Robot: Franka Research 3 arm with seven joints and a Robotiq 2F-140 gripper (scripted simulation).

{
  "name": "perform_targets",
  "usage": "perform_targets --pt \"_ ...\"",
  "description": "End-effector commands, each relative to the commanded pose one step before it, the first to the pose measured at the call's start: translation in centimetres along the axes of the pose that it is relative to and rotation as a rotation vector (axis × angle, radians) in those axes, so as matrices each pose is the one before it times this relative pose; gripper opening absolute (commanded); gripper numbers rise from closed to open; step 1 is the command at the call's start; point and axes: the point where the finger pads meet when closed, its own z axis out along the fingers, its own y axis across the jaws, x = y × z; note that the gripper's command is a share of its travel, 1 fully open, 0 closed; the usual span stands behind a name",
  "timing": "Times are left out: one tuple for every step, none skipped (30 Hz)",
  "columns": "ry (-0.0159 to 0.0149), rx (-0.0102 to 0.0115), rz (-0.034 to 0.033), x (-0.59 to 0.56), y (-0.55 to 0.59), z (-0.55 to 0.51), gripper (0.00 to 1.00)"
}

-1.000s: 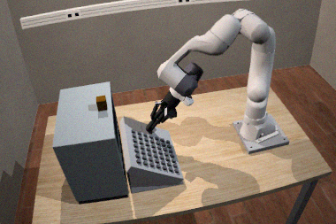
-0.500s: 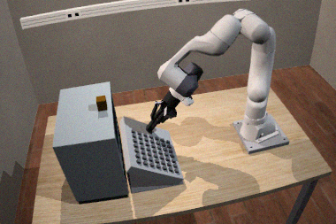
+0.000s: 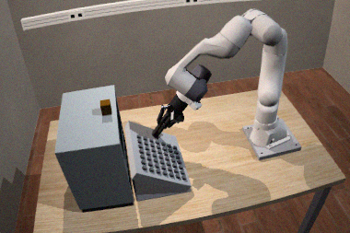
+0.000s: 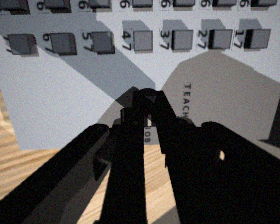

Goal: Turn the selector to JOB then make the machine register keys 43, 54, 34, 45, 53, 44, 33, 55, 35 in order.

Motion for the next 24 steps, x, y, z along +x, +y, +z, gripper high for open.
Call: perform_targets --pt "0.03347 0.0432 0.04948 -0.151 0.131 0.005 0.1" --pt "0.0 0.0 0.0 0.0 0.0 0.0 0.1" --pt "0.0 0.0 0.0 0.0 0.0 0.0 0.1" --pt "0.0 0.0 0.0 0.0 0.0 0.0 0.1" --pt "0.0 0.0 0.0 0.0 0.0 0.0 0.1" --pt "0.0 0.0 0.0 0.0 0.0 0.0 0.1" --pt "0.0 0.0 0.0 0.0 0.0 0.0 0.1" --pt "0.0 0.0 0.0 0.0 0.0 0.0 0.1" --pt "0.0 0.0 0.0 0.0 0.0 0.0 0.1" --pt "0.0 0.0 0.0 0.0 0.0 0.0 0.1" --pt "0.0 0.0 0.0 0.0 0.0 0.0 0.1" --pt "0.0 0.0 0.0 0.0 0.0 0.0 0.1" --pt "0.0 0.0 0.0 0.0 0.0 0.0 0.1" --pt "0.0 0.0 0.0 0.0 0.0 0.0 0.1" --pt "0.0 0.0 0.0 0.0 0.0 0.0 0.1" --pt "0.0 0.0 0.0 0.0 0.0 0.0 0.1" --pt "0.0 0.0 0.0 0.0 0.0 0.0 0.4" --pt "0.0 0.0 0.0 0.0 0.0 0.0 0.4" --pt "0.0 0.0 0.0 0.0 0.0 0.0 0.4" --pt "0.0 0.0 0.0 0.0 0.0 0.0 0.4" --pt "0.0 0.0 0.0 0.0 0.0 0.0 0.4" --pt "0.0 0.0 0.0 0.0 0.0 0.0 0.4" --pt "0.0 0.0 0.0 0.0 0.0 0.0 0.4" --pt "0.0 0.0 0.0 0.0 0.0 0.0 0.4"
